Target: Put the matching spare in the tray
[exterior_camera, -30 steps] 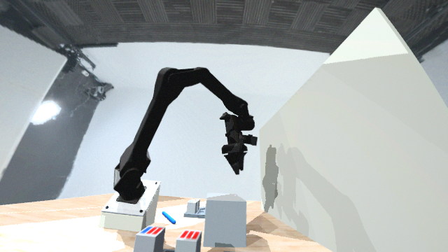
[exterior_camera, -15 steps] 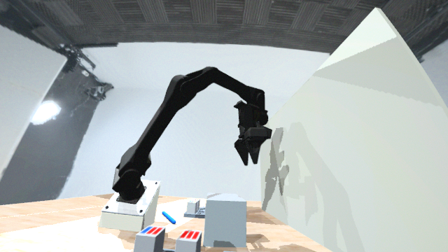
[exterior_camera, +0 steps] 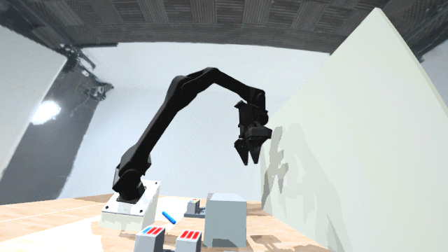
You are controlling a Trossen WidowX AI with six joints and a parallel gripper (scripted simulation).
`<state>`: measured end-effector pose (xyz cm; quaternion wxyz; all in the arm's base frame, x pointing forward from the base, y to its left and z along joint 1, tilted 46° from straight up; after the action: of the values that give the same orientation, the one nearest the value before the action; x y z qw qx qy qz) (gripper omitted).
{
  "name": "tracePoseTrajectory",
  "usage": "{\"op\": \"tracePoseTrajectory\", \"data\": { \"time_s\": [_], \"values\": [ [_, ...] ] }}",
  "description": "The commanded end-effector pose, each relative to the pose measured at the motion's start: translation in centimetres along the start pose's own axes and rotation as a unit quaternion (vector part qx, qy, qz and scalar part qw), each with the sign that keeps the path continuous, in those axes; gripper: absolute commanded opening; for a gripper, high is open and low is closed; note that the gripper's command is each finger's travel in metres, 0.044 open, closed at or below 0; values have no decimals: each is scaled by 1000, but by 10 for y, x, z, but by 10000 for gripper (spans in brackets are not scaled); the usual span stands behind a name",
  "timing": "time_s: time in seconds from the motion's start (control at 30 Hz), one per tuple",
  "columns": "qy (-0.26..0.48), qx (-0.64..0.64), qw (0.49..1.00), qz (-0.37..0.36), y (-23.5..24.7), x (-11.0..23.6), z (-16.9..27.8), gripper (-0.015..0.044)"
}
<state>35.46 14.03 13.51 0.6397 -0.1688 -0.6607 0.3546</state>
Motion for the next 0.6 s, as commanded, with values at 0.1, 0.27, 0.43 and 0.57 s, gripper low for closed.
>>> {"op": "tracePoseTrajectory", "data": {
  "time_s": [0.1, 0.27, 0.43, 0.57],
  "values": [
    [3, 166, 986, -8, 64, -7, 1, 440],
    [9, 336, 942, -15, 132, -18, 15, 440],
    [18, 511, 859, -20, 200, -36, 43, 440],
    [28, 627, 778, -22, 245, -53, 70, 440]
  ]
}}
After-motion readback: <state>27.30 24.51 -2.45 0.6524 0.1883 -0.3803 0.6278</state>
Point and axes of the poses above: the point midway between the two fingers, 35 mm back from their tips, its own x axis back along the fingers, its own y axis across the jaws, z = x × y, the point moved 3 cm from there along x, back along the fingers, and after that the axes turned 5 degrees about x, right-handed, at the moved point
